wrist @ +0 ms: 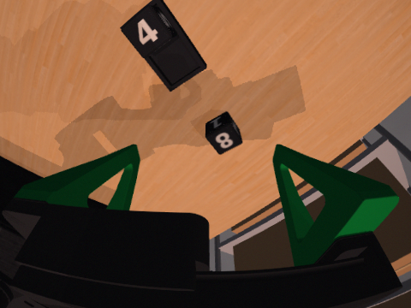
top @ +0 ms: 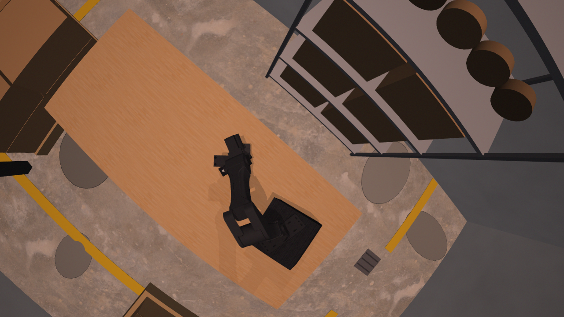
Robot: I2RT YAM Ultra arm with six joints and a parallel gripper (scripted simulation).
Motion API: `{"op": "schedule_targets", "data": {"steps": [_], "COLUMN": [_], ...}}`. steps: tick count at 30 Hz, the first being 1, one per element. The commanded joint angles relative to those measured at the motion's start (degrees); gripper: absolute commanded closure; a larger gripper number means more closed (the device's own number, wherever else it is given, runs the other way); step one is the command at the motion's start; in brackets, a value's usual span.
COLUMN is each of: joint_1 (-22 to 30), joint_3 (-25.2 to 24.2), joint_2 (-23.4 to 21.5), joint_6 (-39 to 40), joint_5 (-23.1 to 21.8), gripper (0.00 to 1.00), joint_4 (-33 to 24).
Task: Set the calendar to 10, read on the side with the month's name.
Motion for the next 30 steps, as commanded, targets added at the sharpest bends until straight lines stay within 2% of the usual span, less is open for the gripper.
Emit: {"op": "schedule_targets", "data": {"steps": [1,4,9,12,17,22,23,30], "joint_1": [-1.62,-2.62,-5.36,-5.4,-7.22,-7.55,-7.55,-7.55], "joint_3": [0.12,0.07,-0.04,-0.04,-0.12,-0.13,-0.13,-0.13], "joint_2": [0.18,0.57,1.64,1.66,2.37,2.5,2.5,2.5], "joint_6": [-12.26,-17.07,-30.27,-30.49,-39.25,-40.84,-40.84,-40.84], "joint_5": [-1.51,-1.89,-2.94,-2.95,-3.64,-3.77,-3.77,-3.77], "gripper": [0.0,0.0,0.0,0.0,0.0,0.0,0.55,0.55], "joint_4": [0.81,1.02,1.59,1.6,1.98,2.05,2.05,2.05]}}
